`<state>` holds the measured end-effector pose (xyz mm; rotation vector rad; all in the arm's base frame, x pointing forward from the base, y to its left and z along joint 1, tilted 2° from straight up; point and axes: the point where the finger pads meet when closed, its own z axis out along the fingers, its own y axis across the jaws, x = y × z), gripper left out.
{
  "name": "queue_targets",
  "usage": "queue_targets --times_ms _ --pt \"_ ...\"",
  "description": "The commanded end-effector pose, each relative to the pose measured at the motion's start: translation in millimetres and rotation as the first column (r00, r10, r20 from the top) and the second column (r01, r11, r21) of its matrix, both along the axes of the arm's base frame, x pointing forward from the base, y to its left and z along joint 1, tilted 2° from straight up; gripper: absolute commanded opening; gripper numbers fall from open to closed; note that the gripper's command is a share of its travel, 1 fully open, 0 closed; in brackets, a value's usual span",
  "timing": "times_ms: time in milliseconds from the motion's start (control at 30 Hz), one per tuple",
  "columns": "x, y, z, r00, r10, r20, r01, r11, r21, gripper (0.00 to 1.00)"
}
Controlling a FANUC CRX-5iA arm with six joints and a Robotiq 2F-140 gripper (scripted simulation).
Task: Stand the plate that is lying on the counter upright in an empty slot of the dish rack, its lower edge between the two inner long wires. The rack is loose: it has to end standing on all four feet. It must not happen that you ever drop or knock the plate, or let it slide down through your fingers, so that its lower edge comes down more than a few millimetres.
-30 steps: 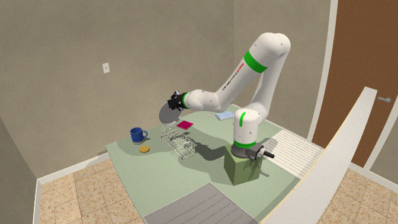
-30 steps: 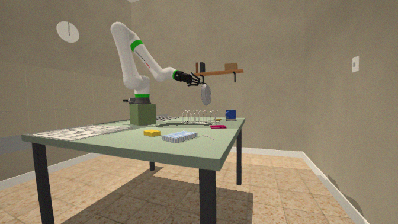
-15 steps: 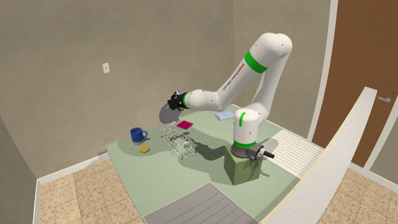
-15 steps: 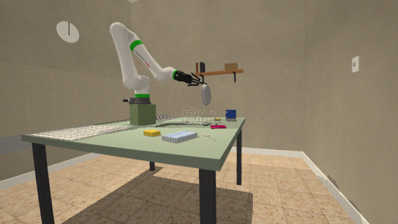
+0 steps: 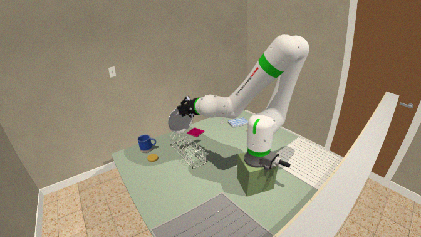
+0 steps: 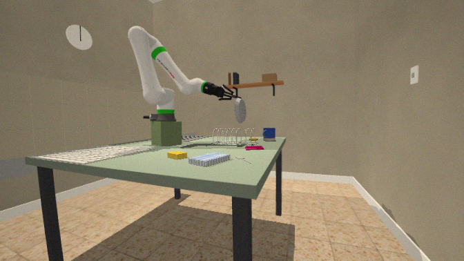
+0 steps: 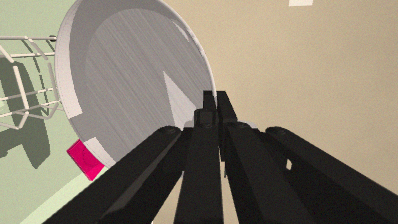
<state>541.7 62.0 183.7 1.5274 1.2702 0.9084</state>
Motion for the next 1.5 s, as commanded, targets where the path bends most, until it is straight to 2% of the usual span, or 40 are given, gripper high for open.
queue_targets --times_ms 0,900,1467 --pt "0 0 0.7 1.000 0.000 0.001 0.000 1.000 0.000 0.10" --pt "0 0 0.1 1.000 0.000 0.000 0.000 1.000 0.000 0.10" --pt "1 0 -17.1 1.000 -0.002 -0.026 0.002 1.000 0.007 0.10"
